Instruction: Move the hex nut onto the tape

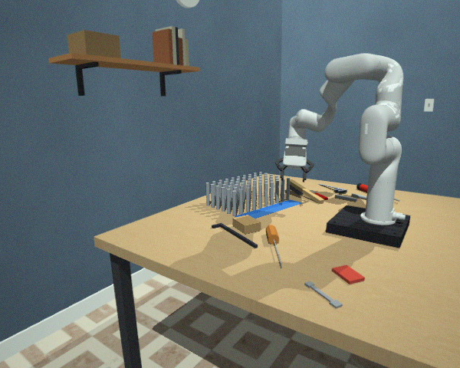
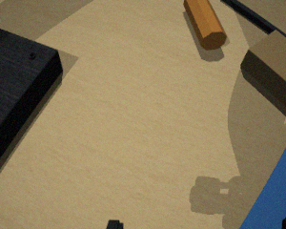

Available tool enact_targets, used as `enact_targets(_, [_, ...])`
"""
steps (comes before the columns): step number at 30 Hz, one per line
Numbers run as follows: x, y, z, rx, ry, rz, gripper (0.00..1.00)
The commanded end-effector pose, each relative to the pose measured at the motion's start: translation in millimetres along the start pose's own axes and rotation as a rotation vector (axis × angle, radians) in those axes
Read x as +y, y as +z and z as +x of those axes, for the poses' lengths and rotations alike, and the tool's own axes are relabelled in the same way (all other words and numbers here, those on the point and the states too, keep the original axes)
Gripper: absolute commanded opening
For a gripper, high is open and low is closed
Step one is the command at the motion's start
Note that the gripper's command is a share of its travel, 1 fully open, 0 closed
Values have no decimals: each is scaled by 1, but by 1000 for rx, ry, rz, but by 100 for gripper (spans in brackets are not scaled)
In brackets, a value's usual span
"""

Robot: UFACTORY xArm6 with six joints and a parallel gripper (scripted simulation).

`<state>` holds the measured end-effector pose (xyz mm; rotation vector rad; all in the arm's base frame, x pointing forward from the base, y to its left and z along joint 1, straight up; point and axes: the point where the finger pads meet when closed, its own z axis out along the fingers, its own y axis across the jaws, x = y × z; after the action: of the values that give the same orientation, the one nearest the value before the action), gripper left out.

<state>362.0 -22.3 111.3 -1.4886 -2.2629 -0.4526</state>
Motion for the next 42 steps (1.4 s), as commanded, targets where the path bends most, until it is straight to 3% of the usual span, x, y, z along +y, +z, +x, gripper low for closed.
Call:
enact_targets(1, [1,-1,0,-3,-4,-2,100])
enact_targets(6, [5,4,6,-17,-99,19,100])
enact_targets(14, [26,29,37,-62,-530,121,100])
enact_targets(16, [26,29,37,-62,-530,121,100])
enact_targets(17, [30,34,44,-74,-679,156,100])
enact_targets(21, [34,40,52,-81,-810,187,100])
enact_targets(30, [50,65,90,-89,-1296,307,100])
enact_targets(33, [50,65,90,-89,-1320,312,100])
enact_targets(35, [57,79,113,-82,-1524,366,100])
enact_targets(42, [63,93,137,-65,-1858,450,100])
